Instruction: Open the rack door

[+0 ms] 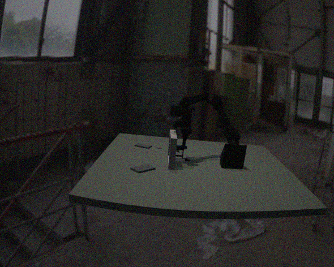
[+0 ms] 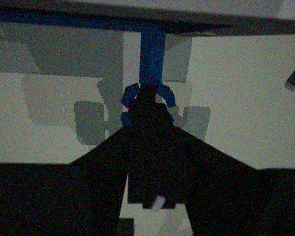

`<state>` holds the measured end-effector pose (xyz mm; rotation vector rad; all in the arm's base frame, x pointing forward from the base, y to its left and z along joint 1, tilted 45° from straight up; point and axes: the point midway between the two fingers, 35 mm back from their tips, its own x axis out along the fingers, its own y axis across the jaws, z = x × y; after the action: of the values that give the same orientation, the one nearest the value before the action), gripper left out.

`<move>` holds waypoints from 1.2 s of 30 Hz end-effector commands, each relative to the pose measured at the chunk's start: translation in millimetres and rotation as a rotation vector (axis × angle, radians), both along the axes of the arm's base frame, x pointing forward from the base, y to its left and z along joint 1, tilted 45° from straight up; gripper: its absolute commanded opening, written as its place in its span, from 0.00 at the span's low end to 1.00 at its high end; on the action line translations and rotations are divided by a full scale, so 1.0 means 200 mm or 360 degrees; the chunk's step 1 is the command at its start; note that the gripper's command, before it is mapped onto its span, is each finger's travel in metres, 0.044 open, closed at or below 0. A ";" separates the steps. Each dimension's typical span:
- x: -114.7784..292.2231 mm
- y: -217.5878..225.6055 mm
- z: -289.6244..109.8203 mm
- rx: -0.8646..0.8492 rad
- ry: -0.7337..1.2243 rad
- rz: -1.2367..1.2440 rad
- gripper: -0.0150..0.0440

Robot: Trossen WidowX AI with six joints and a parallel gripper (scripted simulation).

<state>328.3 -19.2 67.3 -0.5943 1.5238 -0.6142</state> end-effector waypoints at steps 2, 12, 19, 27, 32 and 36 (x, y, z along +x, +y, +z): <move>0.00 0.00 0.00 -0.0001 -0.0003 0.0004 0.29; 0.00 0.00 0.00 -0.0016 -0.0358 -0.0362 0.29; 0.00 0.00 0.00 -0.0036 -0.0739 -0.0757 0.29; 0.00 0.00 0.00 -0.0061 -0.1173 -0.1208 0.29; 0.00 0.00 0.00 -0.0077 -0.1446 -0.1489 0.29; 0.00 0.00 0.00 -0.0090 -0.1663 -0.1714 0.29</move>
<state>328.5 -19.0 67.0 0.4341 0.8094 -1.4090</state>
